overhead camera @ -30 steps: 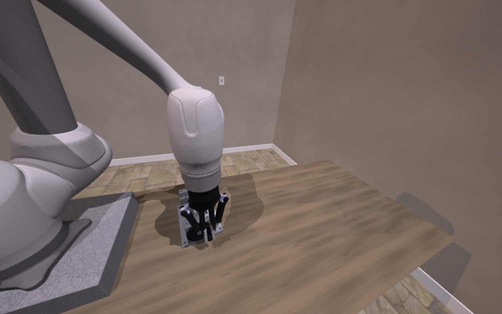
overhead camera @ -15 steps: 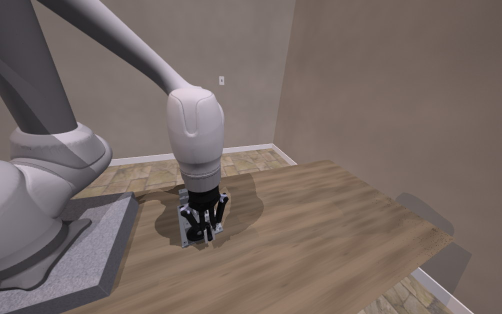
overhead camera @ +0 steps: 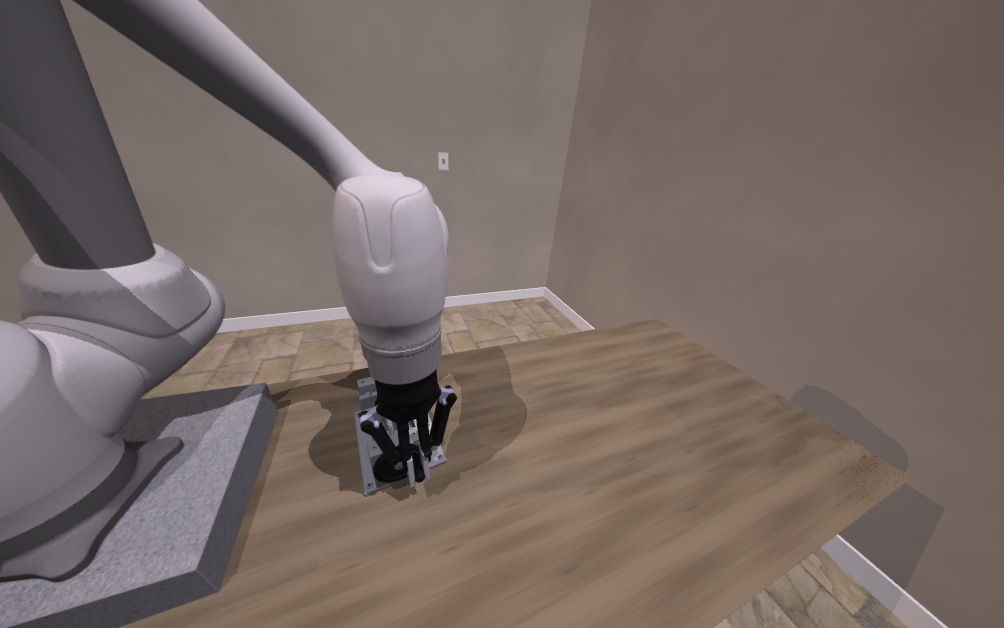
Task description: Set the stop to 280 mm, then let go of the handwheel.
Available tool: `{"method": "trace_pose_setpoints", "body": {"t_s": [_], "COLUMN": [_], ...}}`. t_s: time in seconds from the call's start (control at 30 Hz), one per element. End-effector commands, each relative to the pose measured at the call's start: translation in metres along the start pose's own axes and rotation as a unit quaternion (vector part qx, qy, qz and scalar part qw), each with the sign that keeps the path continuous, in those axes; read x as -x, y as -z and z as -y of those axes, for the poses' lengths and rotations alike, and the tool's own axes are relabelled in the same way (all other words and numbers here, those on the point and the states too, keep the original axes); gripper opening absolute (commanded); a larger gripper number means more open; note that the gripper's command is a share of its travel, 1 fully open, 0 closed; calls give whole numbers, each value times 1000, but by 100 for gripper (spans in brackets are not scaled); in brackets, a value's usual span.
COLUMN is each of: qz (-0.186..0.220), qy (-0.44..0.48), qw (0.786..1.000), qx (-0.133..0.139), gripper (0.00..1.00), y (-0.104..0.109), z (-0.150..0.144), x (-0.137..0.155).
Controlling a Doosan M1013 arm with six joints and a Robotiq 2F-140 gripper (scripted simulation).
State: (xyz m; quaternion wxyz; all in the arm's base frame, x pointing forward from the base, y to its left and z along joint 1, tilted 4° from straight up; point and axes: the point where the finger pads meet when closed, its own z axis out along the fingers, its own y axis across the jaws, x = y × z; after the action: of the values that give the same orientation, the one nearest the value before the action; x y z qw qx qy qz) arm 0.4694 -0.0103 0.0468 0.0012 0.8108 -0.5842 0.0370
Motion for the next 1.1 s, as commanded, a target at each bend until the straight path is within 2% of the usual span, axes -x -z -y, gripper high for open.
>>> {"method": "trace_pose_setpoints", "body": {"t_s": [0.0,1.07], "qz": [0,0], "qy": [0,0], "qw": [1000,1000], "qx": [0,0], "gripper": [4,4], "y": [0,7], "z": [0,-7], "x": [0,0]}}
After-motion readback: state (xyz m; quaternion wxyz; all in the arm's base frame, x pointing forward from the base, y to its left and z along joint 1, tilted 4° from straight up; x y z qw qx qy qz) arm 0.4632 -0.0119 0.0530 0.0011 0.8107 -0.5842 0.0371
